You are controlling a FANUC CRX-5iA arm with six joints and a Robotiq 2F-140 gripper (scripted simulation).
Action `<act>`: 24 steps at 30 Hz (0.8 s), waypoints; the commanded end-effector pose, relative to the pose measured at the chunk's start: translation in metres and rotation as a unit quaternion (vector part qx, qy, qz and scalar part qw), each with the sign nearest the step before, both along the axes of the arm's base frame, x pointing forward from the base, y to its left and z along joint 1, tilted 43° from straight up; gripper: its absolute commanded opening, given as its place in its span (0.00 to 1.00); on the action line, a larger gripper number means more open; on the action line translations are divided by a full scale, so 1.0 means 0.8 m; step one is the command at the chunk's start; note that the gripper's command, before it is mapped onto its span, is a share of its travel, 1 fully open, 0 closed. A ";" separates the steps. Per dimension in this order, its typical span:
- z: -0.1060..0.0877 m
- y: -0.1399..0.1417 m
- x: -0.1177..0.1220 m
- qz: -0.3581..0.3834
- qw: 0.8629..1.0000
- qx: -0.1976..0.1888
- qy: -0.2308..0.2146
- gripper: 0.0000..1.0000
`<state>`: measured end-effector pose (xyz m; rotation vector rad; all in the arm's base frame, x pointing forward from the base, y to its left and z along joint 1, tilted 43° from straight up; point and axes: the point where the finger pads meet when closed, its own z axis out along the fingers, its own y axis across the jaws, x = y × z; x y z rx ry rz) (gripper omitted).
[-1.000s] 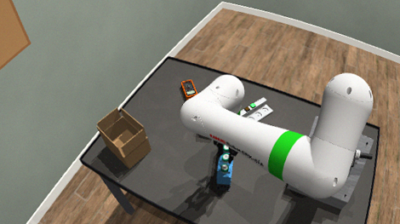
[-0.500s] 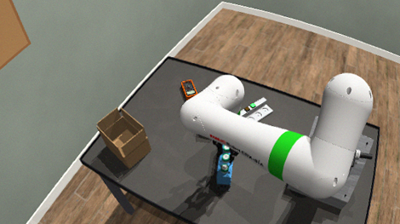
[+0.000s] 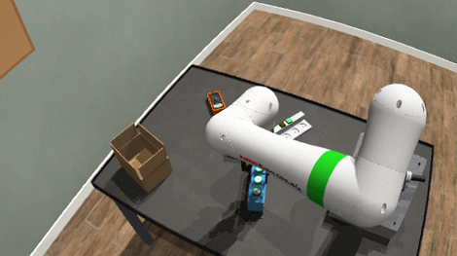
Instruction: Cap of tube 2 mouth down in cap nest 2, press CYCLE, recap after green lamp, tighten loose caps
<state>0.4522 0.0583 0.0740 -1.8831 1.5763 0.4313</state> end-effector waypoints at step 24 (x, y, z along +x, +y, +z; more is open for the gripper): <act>0.000 -0.001 0.000 0.060 0.997 -0.008 -0.056 0.30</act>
